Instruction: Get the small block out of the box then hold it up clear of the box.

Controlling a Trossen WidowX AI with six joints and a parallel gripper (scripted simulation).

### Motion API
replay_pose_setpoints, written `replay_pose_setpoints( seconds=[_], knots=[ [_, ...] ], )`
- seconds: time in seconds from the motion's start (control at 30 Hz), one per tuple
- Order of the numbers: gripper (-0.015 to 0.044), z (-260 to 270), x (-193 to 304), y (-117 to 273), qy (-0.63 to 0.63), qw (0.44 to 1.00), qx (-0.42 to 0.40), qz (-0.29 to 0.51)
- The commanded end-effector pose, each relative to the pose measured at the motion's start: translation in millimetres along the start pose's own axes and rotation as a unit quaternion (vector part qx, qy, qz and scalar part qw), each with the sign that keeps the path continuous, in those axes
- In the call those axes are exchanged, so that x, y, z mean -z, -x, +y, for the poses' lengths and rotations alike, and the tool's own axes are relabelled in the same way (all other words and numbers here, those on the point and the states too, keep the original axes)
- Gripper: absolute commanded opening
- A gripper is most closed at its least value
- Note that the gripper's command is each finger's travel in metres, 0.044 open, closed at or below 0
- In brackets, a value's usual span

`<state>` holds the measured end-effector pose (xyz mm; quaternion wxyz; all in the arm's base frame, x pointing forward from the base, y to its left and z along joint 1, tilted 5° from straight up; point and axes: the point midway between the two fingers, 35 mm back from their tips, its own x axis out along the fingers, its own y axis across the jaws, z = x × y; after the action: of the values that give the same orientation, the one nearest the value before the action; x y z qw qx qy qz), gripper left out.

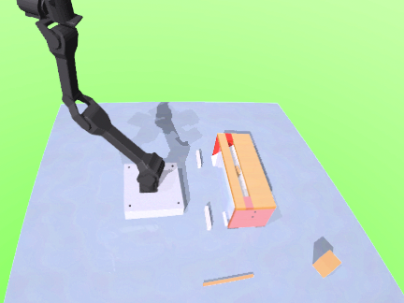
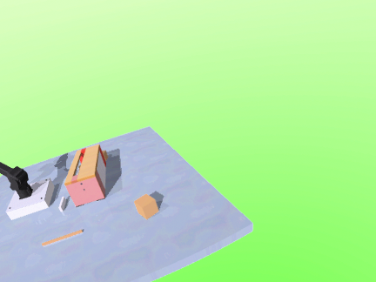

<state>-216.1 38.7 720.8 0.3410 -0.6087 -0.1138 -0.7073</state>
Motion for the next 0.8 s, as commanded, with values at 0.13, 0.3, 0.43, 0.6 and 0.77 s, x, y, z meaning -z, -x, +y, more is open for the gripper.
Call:
replay_pose_setpoints(
  seconds=[0.13,0.3,0.43,0.6,0.77],
  knots=[
    [0.0400,31,-27,-2,-0.031,0.998,-0.041,-0.025],
    [0.0400,90,-63,-12,-0.112,0.985,-0.117,-0.063],
    [0.0400,124,-80,-14,-0.111,0.979,-0.149,-0.082],
    [0.0400,167,-105,-11,-0.159,0.960,-0.207,-0.101],
    [0.0400,227,-141,2,-0.239,0.916,-0.301,-0.115]
  ],
)
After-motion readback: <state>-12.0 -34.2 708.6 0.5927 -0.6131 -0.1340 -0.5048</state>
